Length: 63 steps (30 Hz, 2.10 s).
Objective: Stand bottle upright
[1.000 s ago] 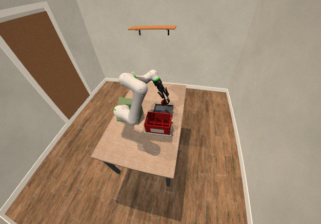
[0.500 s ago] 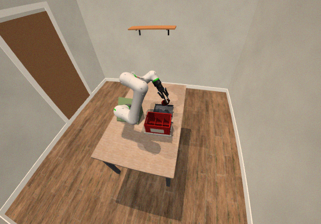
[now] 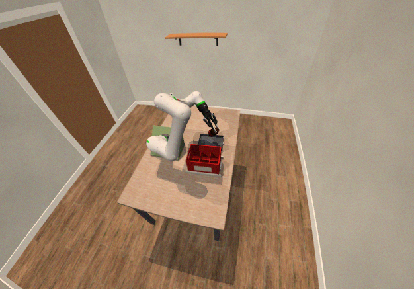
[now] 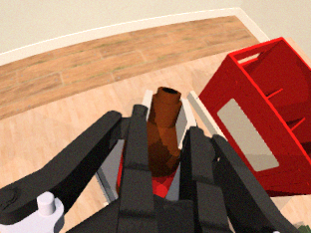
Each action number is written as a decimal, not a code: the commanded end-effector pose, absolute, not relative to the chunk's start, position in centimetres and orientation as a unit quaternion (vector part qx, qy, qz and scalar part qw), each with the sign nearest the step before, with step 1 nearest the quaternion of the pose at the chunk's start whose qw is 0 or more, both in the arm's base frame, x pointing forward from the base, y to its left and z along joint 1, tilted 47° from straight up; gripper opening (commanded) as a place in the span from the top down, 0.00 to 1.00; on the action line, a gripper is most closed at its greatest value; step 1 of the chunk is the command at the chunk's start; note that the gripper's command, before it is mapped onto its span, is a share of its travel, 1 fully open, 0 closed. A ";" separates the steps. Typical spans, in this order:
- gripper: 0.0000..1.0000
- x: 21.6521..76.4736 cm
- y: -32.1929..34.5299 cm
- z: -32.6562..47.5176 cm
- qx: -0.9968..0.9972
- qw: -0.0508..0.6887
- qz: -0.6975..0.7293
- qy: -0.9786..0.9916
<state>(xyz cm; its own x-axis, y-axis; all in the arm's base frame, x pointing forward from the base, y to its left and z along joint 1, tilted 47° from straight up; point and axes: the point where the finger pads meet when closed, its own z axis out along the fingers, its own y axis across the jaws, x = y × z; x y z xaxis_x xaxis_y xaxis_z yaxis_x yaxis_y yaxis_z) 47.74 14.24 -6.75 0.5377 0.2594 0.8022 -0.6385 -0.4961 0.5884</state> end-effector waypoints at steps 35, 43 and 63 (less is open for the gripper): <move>1.00 47.7 14.2 -6.8 0.729 0.485 0.465 -0.129; 1.00 47.7 14.2 -6.8 0.724 0.487 0.472 -0.124; 1.00 47.6 14.2 -6.9 0.695 0.494 0.514 -0.095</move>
